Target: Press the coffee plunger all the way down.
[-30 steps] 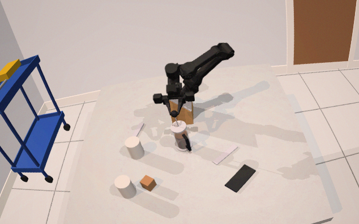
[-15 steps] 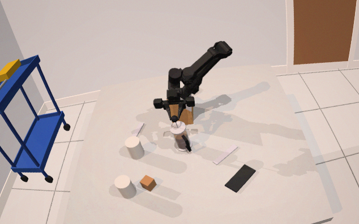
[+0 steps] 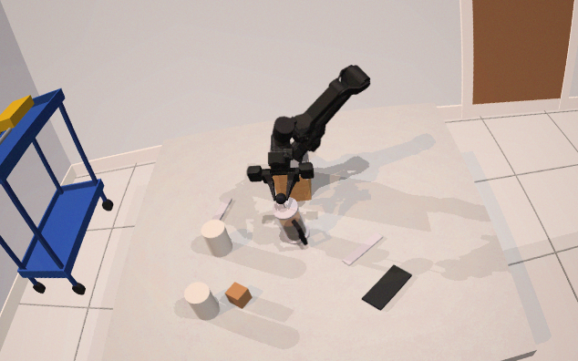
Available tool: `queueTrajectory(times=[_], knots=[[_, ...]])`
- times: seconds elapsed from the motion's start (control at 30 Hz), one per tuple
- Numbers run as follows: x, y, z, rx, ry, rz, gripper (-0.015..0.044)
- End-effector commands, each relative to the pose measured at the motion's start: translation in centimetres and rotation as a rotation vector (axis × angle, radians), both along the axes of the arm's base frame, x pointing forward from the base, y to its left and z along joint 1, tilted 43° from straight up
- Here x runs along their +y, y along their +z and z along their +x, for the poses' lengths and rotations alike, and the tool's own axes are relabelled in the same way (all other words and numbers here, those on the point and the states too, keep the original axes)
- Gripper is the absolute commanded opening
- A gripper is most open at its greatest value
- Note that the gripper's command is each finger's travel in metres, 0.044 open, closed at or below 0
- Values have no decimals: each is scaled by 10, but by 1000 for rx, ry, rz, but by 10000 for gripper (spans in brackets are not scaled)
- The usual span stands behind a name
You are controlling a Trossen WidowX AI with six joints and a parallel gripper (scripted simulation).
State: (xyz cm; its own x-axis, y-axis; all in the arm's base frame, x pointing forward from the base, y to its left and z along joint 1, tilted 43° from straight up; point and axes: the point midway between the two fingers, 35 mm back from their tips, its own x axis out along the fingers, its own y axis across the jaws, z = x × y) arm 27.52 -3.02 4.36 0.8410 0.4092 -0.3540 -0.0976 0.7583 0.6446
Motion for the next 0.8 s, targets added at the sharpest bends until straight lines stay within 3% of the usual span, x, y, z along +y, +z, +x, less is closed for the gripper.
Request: queueTrajectory(times=[0.0,0.77], knots=[[11,-11,-4,49,25,42,129],[8,-13,0,48,25,42,129]])
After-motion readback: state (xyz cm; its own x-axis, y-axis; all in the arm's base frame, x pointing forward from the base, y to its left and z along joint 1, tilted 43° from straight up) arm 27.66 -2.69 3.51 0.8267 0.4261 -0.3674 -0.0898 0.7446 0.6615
